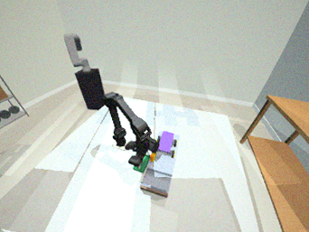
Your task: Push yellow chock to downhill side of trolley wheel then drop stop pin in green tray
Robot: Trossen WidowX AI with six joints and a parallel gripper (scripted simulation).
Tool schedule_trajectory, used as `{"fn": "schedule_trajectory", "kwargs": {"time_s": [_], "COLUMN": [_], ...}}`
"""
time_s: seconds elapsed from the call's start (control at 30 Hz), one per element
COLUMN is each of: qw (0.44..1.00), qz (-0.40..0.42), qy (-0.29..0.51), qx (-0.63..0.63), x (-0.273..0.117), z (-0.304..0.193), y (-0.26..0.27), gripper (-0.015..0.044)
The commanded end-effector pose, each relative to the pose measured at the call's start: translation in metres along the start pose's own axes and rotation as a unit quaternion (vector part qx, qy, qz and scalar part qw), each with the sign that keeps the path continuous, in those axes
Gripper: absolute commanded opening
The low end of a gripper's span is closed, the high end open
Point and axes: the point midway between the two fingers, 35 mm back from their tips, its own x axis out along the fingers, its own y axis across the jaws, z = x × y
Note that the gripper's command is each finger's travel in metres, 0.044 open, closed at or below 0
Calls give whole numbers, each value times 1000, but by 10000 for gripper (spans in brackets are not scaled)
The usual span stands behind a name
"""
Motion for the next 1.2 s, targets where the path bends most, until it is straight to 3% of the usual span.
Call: {"fn": "schedule_trajectory", "kwargs": {"time_s": [0.0, 1.17], "qw": [1000, 1000], "qz": [2, 0], "qy": [1, 1], "qx": [2, 1], "x": [1, 12], "z": [0, 0], "y": [-3, -27], "gripper": [190, 190]}}
